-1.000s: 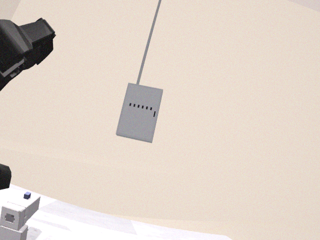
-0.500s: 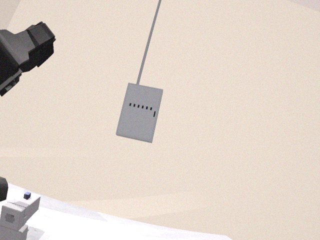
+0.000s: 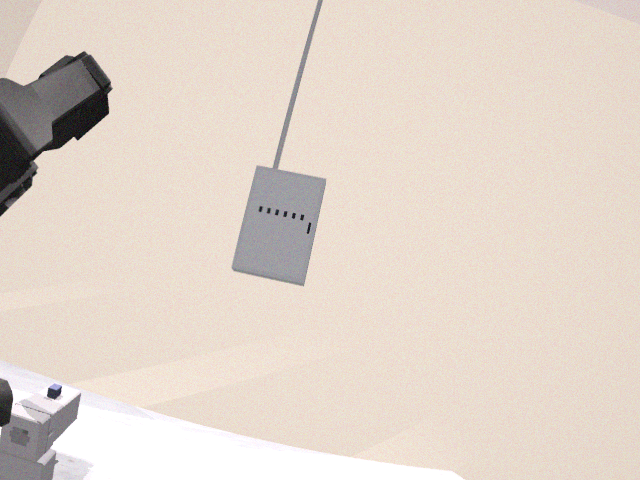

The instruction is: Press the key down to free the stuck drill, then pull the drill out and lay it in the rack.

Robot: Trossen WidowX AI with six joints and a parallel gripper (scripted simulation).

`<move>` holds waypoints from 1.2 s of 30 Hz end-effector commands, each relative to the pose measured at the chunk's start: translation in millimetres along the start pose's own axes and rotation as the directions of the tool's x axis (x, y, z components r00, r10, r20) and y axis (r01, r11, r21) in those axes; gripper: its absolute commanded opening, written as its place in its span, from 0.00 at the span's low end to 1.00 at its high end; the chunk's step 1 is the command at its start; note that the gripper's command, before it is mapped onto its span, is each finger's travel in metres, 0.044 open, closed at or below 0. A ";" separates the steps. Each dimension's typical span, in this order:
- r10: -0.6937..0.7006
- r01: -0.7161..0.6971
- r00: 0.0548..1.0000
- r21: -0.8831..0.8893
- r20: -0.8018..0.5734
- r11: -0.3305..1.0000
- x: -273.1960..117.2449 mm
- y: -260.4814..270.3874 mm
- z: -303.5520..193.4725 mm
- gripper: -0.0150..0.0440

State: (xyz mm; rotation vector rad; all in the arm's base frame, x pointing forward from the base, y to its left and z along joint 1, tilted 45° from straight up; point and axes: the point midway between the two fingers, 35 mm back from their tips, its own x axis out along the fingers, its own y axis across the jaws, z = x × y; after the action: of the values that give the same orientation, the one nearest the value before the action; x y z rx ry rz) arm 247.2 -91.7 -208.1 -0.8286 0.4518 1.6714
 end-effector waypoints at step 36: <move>-0.001 0.001 1.000 0.007 0.008 1.000 12.2 0.5 4.6 0.25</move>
State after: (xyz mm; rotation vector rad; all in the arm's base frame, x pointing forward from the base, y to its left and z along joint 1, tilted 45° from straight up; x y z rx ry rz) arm 243.6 -88.4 -212.2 -0.8228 0.4618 1.6600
